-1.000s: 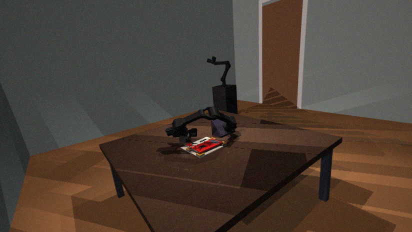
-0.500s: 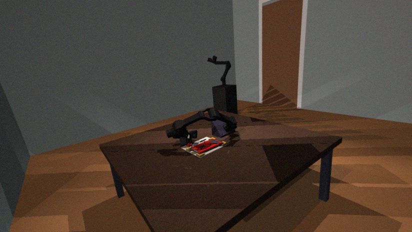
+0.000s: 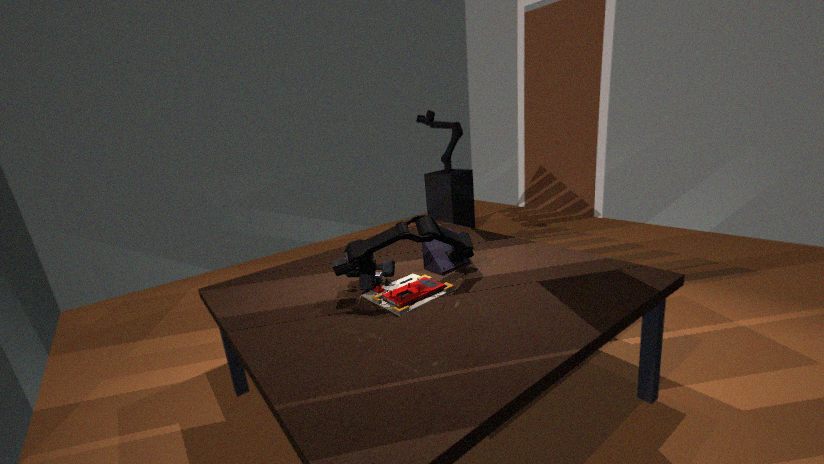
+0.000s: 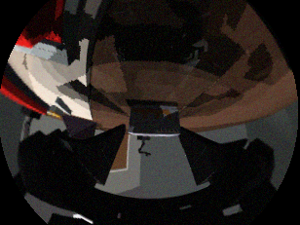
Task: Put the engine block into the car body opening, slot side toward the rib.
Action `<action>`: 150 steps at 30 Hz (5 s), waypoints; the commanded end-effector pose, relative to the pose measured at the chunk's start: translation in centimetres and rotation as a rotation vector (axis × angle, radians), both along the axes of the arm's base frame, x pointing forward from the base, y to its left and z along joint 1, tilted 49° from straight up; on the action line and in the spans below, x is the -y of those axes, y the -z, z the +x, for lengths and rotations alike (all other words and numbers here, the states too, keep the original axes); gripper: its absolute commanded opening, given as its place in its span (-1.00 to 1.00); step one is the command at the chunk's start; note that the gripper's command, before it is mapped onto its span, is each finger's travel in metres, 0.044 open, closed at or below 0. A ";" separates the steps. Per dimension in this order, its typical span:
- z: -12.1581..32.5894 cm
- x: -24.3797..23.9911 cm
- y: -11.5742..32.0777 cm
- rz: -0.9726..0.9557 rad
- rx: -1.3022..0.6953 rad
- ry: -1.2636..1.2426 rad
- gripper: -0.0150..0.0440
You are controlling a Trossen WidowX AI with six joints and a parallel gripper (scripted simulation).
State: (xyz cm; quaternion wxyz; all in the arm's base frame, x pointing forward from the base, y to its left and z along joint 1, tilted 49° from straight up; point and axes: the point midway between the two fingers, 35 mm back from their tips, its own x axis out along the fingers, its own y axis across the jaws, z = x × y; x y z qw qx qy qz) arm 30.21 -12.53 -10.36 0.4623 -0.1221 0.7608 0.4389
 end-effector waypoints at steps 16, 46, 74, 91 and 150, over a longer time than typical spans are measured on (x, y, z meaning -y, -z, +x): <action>2.2 1.3 -3.6 0.004 -0.006 0.001 1.00; 1.6 1.7 -3.6 0.168 0.091 -0.085 1.00; 0.2 4.3 -4.7 0.671 0.703 -0.549 1.00; -0.6 6.2 -6.0 0.738 1.155 -0.910 1.00; -0.9 1.4 -0.3 0.792 1.244 -0.936 0.20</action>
